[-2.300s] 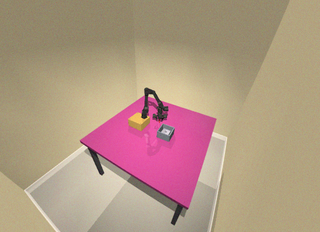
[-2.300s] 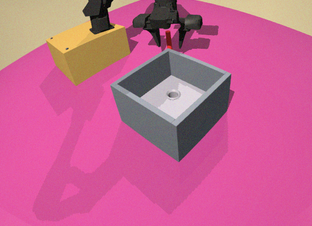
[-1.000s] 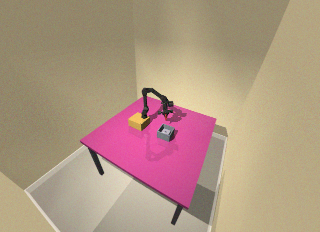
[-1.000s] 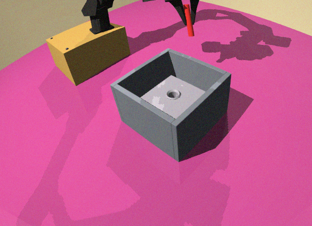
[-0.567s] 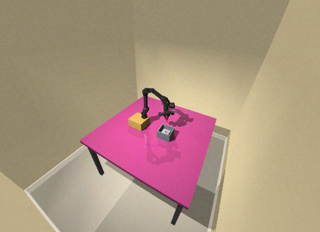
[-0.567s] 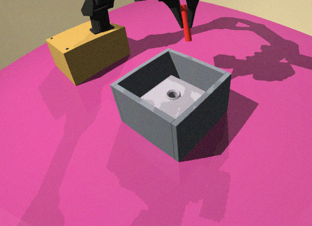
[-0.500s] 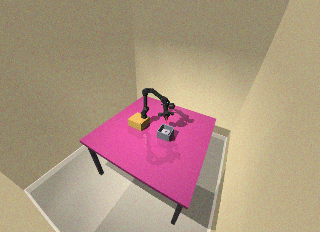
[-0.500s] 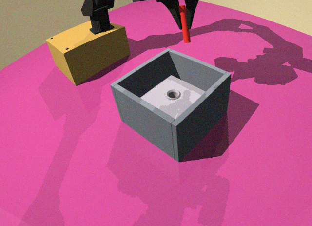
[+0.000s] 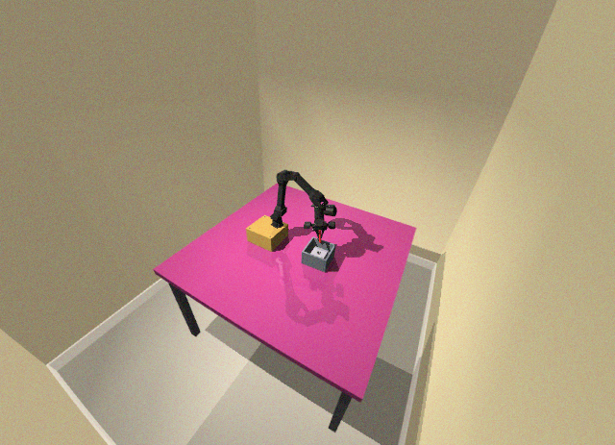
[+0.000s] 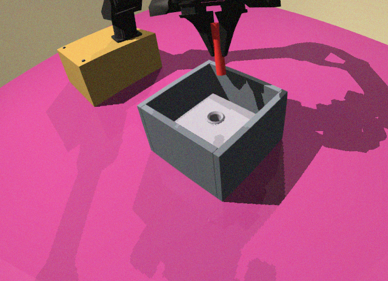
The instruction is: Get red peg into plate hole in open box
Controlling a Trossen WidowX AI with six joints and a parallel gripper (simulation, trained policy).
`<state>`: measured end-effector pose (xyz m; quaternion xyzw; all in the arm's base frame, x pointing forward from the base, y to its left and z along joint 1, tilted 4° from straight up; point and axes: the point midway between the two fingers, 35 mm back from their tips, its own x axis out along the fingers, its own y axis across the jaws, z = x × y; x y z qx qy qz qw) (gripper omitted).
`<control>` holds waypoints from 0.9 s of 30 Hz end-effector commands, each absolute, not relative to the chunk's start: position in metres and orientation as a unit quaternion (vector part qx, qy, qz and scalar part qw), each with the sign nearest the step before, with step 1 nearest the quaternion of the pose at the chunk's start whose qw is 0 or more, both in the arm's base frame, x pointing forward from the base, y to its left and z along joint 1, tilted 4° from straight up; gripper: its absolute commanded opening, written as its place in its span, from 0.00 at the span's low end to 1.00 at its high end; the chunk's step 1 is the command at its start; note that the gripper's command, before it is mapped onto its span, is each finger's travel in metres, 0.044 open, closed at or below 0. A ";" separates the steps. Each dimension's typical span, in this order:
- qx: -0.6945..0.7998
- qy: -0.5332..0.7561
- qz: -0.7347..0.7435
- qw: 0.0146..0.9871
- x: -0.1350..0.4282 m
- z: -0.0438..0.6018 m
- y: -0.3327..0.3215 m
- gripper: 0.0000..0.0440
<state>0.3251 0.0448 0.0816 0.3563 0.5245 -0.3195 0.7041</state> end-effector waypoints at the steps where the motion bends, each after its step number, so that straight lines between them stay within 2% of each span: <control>1: 0.362 0.524 -0.321 0.701 0.333 0.079 0.039 0.02; 13: 0.364 0.543 -0.334 0.679 0.346 0.048 0.024 0.05; 15: 0.360 0.548 -0.336 0.676 0.347 0.040 0.022 0.11; 19: 0.347 0.559 -0.338 0.673 0.348 0.028 0.019 0.32; 23: 0.346 0.560 -0.341 0.671 0.355 0.024 0.016 0.33; 27: 0.346 0.556 -0.338 0.676 0.367 0.023 0.010 0.52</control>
